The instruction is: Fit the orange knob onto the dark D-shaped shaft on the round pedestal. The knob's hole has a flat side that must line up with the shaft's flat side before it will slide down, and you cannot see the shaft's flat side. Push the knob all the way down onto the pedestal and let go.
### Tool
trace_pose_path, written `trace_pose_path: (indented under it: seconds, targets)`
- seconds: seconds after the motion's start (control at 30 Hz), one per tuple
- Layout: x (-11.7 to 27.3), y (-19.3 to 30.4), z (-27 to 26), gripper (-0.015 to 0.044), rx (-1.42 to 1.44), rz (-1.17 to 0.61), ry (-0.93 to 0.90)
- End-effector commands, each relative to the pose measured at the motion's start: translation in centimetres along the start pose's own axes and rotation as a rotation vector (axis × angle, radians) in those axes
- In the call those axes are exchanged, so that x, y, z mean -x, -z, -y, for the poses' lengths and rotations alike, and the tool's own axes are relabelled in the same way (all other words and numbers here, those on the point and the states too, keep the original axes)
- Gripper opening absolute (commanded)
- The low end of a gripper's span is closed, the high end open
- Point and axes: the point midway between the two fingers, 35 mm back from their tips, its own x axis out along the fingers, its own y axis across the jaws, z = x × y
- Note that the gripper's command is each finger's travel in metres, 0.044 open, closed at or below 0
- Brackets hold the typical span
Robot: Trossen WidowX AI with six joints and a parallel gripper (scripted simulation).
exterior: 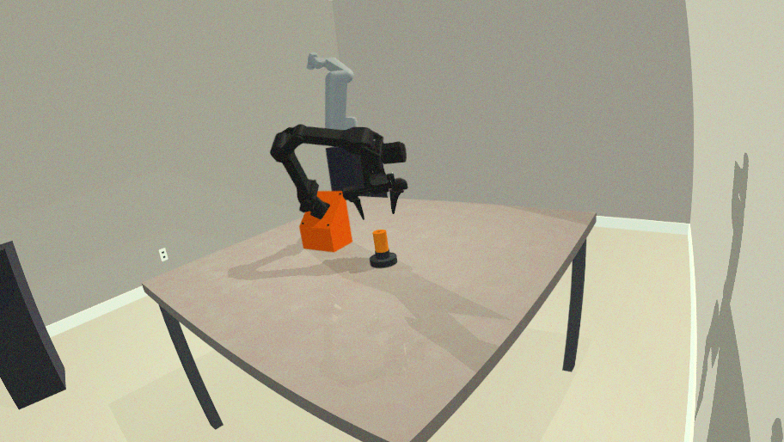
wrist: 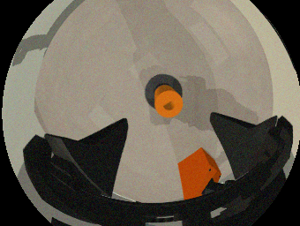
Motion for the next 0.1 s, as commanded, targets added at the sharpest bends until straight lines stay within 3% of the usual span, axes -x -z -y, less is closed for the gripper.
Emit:
trace_pose_path:
  seconds: [0.0,0.07]
  targets:
    - [0.03,0.04,-0.06,0.044,-0.005,-0.005,0.0]
    - [0.03,0.04,-0.06,0.044,-0.005,-0.005,0.0]
